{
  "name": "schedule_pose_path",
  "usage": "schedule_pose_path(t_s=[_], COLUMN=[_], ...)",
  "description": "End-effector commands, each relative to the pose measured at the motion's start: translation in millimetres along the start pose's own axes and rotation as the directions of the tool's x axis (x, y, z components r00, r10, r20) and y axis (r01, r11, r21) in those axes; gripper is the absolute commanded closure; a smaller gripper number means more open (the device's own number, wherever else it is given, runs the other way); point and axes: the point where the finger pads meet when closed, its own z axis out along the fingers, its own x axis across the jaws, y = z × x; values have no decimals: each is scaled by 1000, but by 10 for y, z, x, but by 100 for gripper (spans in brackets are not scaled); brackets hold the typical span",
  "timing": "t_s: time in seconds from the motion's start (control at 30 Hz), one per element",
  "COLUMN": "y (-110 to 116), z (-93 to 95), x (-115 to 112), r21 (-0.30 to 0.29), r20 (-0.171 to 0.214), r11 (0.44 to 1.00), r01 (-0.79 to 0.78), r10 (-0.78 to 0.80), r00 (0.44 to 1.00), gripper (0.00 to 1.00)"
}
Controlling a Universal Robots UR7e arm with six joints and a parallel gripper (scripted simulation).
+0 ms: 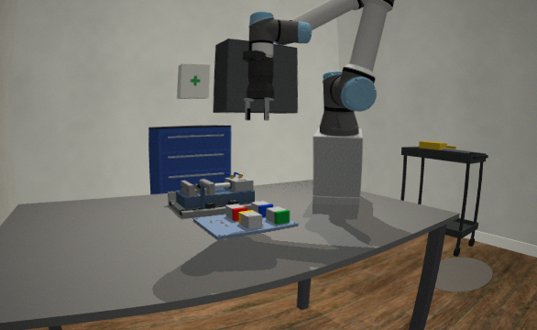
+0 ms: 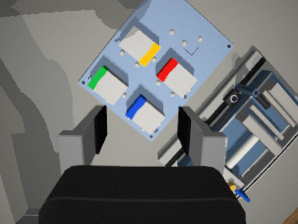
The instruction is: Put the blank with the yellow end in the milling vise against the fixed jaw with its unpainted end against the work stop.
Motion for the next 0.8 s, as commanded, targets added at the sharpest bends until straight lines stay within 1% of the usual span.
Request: schedule_pose_path(t_s=[0.0, 0.07, 0.17, 0.57, 0.63, 0.73, 0.77], y=[-3, -2, -2, -2, -2, -2, -2], z=[-3, -3, -3, -3, -3, -3, -3], x=[3, 3, 3, 3, 3, 3, 3], r21=[0, 1, 1, 1, 1, 1, 1], r20=[-1, -1, -1, -1, -1, -1, -1], r11=[1000, 996, 974, 974, 949, 896, 896], r01=[-1, -92, -228, -228, -316, -443, -443], r10=[1, 92, 228, 228, 316, 443, 443], r00=[1000, 996, 974, 974, 949, 896, 896], gripper=[0, 0, 0, 0, 0, 0, 0])
